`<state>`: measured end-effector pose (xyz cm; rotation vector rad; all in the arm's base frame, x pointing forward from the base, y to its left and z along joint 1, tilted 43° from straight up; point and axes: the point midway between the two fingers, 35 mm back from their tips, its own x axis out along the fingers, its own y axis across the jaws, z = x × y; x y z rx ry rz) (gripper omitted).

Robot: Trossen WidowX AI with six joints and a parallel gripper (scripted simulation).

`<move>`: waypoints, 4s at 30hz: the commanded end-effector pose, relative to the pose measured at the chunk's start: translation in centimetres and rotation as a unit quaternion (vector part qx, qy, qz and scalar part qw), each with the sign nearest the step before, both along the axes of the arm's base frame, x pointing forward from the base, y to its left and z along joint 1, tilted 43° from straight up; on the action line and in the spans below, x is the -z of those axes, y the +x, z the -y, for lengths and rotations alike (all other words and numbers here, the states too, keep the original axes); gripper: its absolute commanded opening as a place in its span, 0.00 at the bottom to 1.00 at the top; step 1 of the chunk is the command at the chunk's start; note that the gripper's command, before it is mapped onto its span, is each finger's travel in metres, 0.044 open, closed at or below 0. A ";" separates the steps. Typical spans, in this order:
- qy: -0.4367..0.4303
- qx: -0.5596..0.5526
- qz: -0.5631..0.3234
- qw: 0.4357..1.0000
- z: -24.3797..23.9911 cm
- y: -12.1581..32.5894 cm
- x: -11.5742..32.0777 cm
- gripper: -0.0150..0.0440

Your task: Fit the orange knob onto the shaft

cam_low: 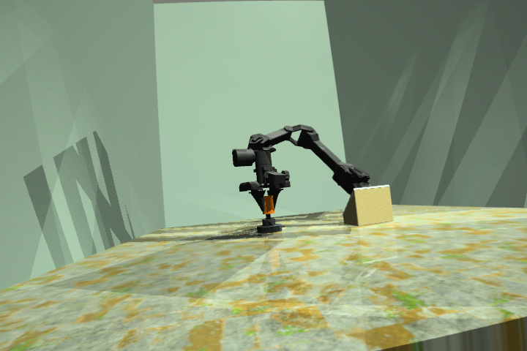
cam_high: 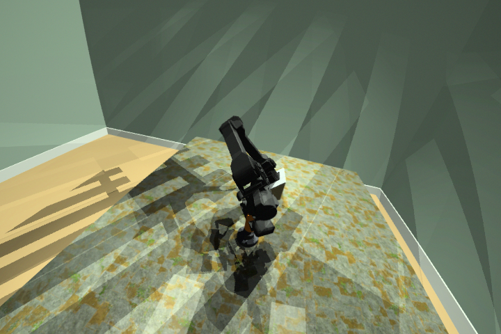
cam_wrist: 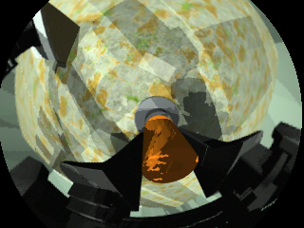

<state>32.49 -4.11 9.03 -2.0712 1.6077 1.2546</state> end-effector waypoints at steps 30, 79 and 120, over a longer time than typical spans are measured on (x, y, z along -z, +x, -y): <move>0.001 -0.003 0.003 1.000 -0.1 0.6 -0.3 0.25; 0.001 -0.001 0.004 1.000 1.1 0.2 1.3 0.25; 0.006 0.003 0.006 1.000 -1.1 0.5 -1.1 1.00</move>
